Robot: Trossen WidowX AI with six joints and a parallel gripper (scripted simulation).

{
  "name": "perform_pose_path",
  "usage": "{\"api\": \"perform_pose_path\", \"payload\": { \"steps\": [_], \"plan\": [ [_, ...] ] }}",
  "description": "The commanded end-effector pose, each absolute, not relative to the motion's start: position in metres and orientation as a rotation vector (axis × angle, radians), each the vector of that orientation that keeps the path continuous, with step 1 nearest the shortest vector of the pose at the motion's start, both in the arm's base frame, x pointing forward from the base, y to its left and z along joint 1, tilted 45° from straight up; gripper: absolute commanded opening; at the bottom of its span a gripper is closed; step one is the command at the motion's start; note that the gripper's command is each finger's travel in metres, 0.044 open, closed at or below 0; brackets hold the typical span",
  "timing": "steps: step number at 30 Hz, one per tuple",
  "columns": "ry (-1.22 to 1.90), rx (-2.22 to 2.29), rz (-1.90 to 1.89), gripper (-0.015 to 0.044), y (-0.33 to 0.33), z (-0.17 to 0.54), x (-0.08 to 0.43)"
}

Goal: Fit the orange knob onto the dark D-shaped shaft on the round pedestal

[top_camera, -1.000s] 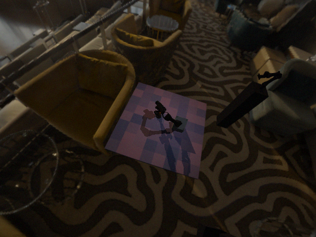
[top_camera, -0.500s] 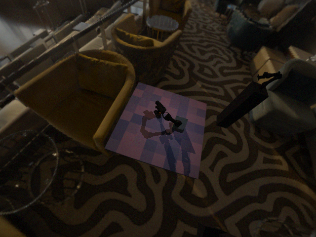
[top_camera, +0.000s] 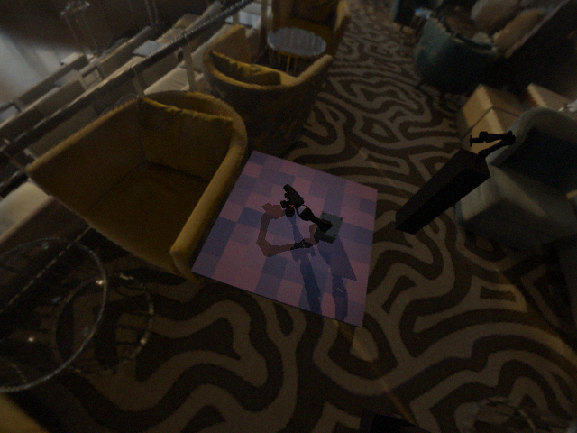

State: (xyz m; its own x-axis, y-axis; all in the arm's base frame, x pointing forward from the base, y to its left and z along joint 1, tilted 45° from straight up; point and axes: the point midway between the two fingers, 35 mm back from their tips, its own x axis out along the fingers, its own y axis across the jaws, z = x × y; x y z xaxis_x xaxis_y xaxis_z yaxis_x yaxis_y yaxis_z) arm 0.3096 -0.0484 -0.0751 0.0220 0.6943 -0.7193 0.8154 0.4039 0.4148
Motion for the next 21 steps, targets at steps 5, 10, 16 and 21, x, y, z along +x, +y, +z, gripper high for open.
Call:
{"api": "perform_pose_path", "payload": {
  "steps": [5,10,16,21],
  "plan": [
    [1.71,1.335,-0.162,0.0,-0.0481,-0.0758,0.3088],
    [1.71,1.335,-0.162,0.0,-0.0476,-0.076,0.3086],
    [1.71,1.334,-0.162,0.0,-0.05,-0.0732,0.308],
    [1.713,1.353,-0.185,0.0,-0.0512,-0.0717,0.3086]
  ]
}}
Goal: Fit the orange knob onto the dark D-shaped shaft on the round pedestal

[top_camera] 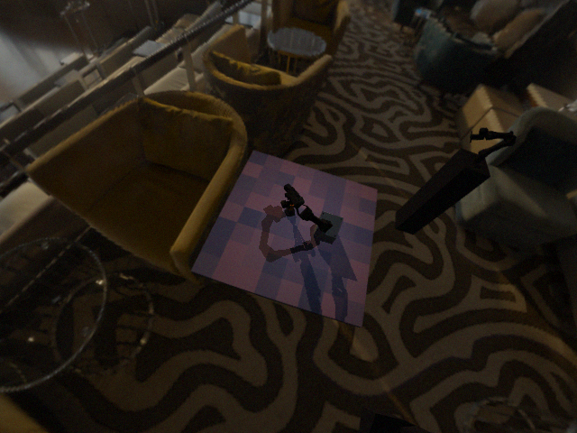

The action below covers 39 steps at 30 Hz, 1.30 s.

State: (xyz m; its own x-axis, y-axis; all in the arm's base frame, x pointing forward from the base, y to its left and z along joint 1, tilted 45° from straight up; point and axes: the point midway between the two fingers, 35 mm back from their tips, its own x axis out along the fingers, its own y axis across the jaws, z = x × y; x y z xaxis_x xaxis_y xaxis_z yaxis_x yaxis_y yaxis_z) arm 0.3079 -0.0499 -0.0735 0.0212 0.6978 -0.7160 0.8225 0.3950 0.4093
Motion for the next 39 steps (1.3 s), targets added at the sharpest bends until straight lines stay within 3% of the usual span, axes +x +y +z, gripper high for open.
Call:
{"api": "perform_pose_path", "payload": {
  "steps": [1,39],
  "plan": [
    [1.716,1.369,-0.204,0.0,-0.0512,-0.0717,0.3087],
    [1.735,1.577,-0.468,0.0,-0.0508,-0.0726,0.3102]
  ]
}}
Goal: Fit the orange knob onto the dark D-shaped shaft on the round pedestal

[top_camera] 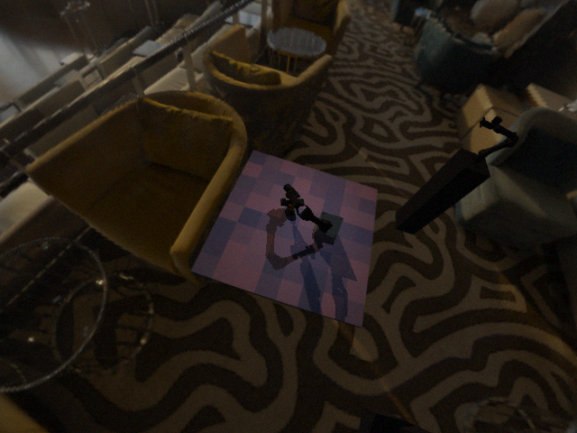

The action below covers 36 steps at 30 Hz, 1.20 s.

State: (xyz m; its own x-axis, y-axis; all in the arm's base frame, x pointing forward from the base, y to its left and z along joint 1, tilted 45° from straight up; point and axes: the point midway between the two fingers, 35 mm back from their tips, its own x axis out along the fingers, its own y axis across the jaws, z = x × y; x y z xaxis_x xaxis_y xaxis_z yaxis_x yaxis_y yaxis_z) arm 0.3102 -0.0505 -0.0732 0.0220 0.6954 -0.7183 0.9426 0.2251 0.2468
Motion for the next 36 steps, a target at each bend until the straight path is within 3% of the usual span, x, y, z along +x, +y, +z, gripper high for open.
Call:
{"api": "perform_pose_path", "payload": {
  "steps": [1,36],
  "plan": [
    [1.735,1.606,-0.507,0.0,-0.0505,-0.0728,0.3099],
    [1.735,1.651,-0.569,0.0,-0.0515,-0.072,0.3083]
  ]
}}
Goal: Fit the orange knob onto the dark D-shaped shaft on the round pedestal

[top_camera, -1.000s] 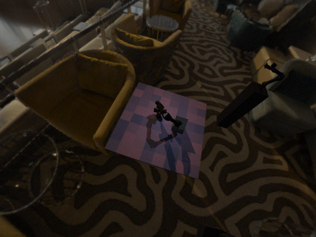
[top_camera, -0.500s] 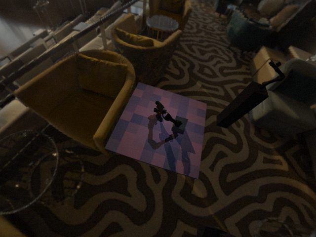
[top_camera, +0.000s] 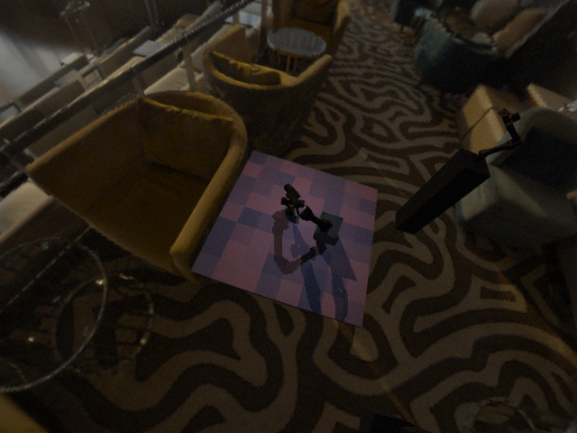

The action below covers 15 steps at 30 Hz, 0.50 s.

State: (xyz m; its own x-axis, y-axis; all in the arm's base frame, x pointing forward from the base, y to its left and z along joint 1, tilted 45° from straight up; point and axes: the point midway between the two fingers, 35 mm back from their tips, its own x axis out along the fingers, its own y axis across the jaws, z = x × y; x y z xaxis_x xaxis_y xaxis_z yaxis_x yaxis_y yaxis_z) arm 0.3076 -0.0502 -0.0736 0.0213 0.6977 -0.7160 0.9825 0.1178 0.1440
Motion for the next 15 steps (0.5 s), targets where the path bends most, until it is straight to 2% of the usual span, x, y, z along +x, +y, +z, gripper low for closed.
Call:
{"api": "perform_pose_path", "payload": {
  "steps": [1,6,15],
  "plan": [
    [1.735,1.666,-0.59,0.0,-0.0515,-0.072,0.3084],
    [1.726,1.771,-0.74,0.0,-0.0501,-0.0735,0.3104],
    [1.726,1.776,-0.748,0.0,-0.0495,-0.075,0.3081]
  ]
}}
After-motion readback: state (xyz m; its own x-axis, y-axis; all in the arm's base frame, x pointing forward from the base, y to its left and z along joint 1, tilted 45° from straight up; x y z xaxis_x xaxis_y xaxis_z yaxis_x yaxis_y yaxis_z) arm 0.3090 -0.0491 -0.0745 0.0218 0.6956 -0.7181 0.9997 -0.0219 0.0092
